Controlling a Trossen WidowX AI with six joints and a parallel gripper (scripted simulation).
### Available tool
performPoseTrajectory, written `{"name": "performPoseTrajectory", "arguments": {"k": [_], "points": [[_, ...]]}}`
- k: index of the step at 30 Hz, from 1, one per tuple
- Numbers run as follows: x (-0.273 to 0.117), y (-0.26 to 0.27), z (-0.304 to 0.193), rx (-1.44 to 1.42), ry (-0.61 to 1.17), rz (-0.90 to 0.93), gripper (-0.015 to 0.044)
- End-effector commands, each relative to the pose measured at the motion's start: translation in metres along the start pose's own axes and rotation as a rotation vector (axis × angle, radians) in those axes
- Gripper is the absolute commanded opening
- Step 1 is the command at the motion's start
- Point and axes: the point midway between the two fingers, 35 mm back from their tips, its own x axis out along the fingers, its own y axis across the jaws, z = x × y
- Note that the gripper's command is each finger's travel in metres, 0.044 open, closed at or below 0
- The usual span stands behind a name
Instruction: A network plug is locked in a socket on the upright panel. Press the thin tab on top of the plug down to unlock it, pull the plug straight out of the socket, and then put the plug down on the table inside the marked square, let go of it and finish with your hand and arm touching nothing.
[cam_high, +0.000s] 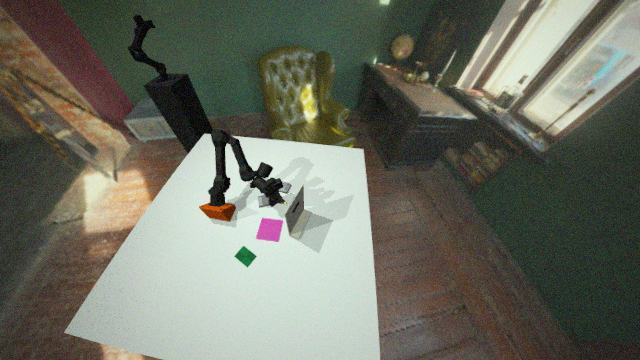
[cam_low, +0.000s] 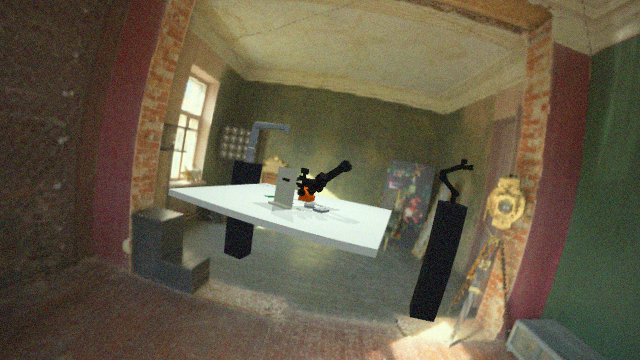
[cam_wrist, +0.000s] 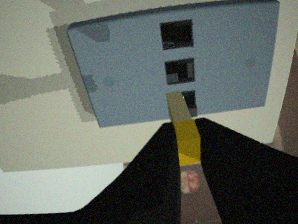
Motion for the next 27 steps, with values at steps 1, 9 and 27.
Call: {"name": "performPoseTrajectory", "arguments": {"k": [1,9,27], "points": [[-0.003,-0.001,-0.001,0.004,0.002,-0.005,0.0000],[-0.007,-0.001,-0.002,0.004,0.002,-0.005,0.0000],[-0.014,-0.001,-0.004,0.004,0.002,-0.004,0.0000]]}}
